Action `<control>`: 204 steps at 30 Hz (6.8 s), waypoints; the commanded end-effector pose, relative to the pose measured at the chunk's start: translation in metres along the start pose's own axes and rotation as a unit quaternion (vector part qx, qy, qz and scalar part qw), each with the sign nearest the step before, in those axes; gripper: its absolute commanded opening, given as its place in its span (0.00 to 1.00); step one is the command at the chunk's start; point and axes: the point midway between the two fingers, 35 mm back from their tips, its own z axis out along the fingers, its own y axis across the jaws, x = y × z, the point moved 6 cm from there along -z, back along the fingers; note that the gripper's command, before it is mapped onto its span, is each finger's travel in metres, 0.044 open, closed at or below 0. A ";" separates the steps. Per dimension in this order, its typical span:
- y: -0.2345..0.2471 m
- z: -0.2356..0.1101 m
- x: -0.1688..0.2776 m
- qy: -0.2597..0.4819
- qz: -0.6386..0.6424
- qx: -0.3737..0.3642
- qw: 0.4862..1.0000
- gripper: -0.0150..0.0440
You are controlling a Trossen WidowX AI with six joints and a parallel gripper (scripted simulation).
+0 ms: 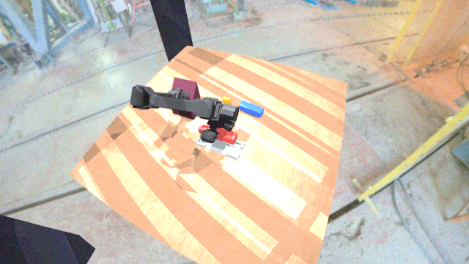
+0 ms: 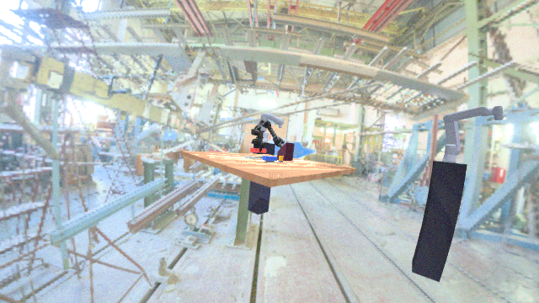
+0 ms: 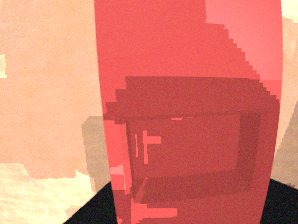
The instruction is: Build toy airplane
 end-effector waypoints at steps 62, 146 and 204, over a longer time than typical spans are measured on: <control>-0.003 0.039 0.001 -0.001 0.000 0.003 1.000 0.53; 0.241 0.004 -0.084 -0.003 0.071 -0.002 0.997 1.00; 0.244 0.020 -0.082 -0.017 0.062 -0.010 0.998 0.25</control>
